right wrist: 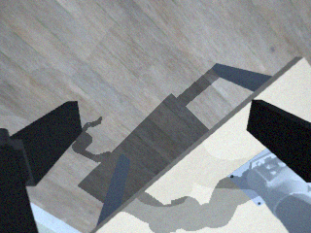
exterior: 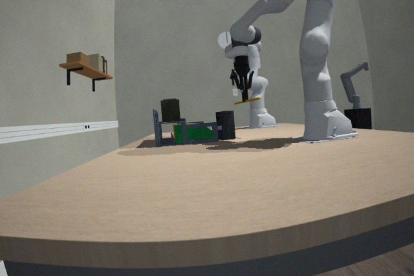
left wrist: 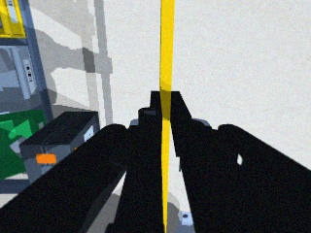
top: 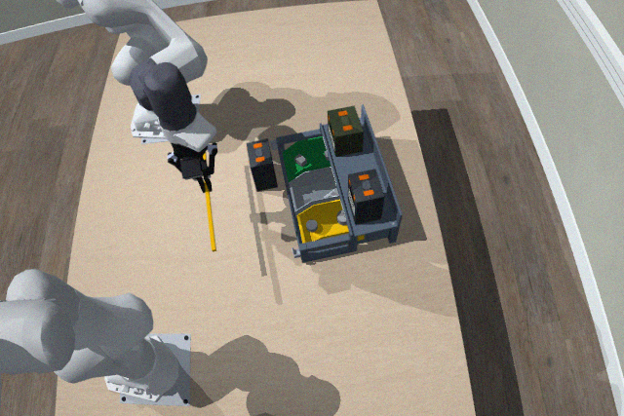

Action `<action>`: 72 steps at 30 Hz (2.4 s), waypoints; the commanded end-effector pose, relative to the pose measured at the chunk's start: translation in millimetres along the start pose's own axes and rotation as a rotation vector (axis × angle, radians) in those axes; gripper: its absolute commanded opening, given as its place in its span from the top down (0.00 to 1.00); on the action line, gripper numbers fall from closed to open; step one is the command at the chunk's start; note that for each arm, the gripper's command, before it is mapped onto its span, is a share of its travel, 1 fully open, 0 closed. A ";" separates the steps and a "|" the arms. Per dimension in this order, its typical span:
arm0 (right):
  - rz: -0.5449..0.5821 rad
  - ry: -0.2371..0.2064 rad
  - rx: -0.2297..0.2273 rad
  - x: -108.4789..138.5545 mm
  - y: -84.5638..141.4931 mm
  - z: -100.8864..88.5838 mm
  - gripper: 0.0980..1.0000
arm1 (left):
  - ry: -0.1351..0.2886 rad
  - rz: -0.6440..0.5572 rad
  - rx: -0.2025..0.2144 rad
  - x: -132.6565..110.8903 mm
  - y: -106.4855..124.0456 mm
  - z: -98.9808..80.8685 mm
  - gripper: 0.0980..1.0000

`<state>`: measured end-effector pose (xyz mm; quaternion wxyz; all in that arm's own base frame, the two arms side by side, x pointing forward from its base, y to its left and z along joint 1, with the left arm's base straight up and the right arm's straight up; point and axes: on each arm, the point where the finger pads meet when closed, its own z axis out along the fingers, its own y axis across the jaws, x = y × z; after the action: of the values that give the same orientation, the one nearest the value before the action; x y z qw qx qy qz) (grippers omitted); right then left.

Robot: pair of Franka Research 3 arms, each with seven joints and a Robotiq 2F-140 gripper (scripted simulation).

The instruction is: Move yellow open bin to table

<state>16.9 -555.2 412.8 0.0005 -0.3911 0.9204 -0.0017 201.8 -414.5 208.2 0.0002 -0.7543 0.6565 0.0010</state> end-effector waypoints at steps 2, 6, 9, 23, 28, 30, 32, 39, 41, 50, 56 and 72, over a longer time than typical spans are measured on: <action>0.000 0.000 0.000 0.0 0.0 -0.1 0.00 | 0.002 -0.004 0.001 0.5 1.1 -1.7 1.00; 0.000 0.000 0.000 0.0 0.0 -0.1 0.00 | 0.002 -0.004 0.001 0.5 1.1 -1.7 1.00; 0.000 0.000 0.000 0.0 0.0 -0.1 0.00 | 0.002 -0.004 0.001 0.5 1.1 -1.7 1.00; 0.000 0.000 0.000 0.0 0.0 -0.1 0.00 | 0.002 -0.004 0.001 0.5 1.1 1.8 1.00; 0.000 0.000 0.000 0.0 0.0 -0.1 0.00 | 0.002 -0.004 0.001 0.5 1.1 6.8 1.00; 0.000 0.000 0.000 0.0 0.0 -0.1 0.00 | 0.002 -0.004 0.001 0.5 1.1 9.5 1.00; 0.000 0.000 0.000 0.0 0.0 -0.1 0.00 | 0.002 -0.004 0.001 0.5 1.1 11.1 1.00; 0.000 0.000 0.000 0.0 0.0 -0.1 0.00 | 0.002 -0.004 0.001 0.5 1.1 22.6 1.00; 0.000 0.000 0.000 0.0 0.0 -0.1 0.00 | 0.002 -0.004 0.001 0.5 1.1 27.4 1.00; 0.000 0.000 0.000 0.0 0.0 -0.1 0.00 | 0.002 -0.004 0.001 0.6 1.0 46.7 1.00; 0.000 0.000 0.000 0.0 0.0 -0.1 0.00 | 0.002 -0.004 0.001 0.6 1.0 66.2 1.00; 0.000 0.000 0.000 0.0 0.0 -0.1 0.00 | 0.002 -0.004 0.001 0.7 1.0 110.4 1.00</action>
<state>16.9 -555.2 412.8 0.0005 -0.3911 0.9204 -0.0017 195.3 -408.7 102.8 0.0005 -0.7491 0.6623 0.0125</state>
